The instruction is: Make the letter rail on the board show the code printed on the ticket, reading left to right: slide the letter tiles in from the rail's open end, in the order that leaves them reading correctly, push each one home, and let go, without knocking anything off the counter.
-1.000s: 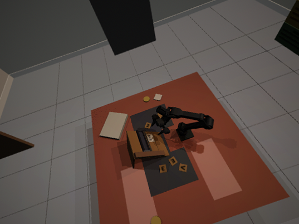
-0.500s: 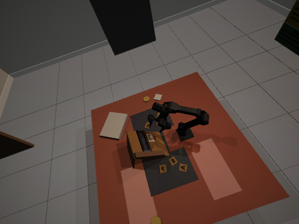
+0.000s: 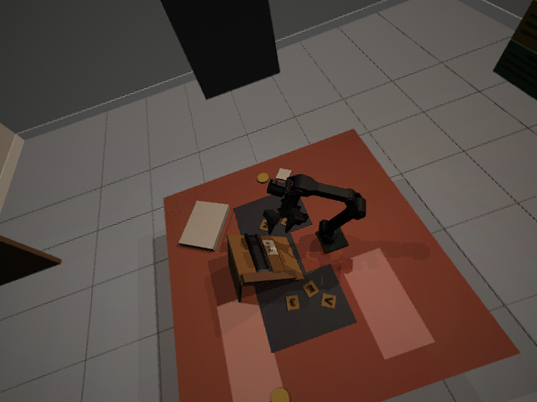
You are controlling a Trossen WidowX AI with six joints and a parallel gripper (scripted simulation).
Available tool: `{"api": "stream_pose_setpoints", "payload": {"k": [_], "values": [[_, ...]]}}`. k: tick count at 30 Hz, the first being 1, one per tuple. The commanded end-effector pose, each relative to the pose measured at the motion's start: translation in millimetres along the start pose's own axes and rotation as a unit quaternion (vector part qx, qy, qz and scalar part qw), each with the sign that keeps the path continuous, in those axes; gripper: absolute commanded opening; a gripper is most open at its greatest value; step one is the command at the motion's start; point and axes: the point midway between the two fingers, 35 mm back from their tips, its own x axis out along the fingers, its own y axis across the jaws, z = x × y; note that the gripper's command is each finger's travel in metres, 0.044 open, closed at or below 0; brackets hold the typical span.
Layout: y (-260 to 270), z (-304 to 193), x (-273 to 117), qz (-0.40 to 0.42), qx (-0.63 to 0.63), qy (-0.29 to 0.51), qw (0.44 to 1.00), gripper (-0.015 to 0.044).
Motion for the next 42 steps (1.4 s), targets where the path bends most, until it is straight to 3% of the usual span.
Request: {"api": "stream_pose_setpoints", "payload": {"k": [1, 12, 22, 36, 40, 42], "values": [[-3.9, 2.2, -2.2, 0.0, -0.023, -0.006, 1.0, 0.044], [-3.7, 2.8, -1.9, 0.002, -0.023, -0.004, 1.0, 0.044], [-5.7, 28.4, -3.8, 0.013, -0.011, 0.119, 0.993, 0.044], [-6.0, 28.8, -4.1, 0.011, -0.01, 0.121, 0.993, 0.044], [-9.7, 6.2, 7.3, 0.015, 0.132, 0.147, 0.98, 0.034], [-11.1, -13.0, 16.0, 0.013, 0.246, 0.17, 0.954, 0.034]]}}
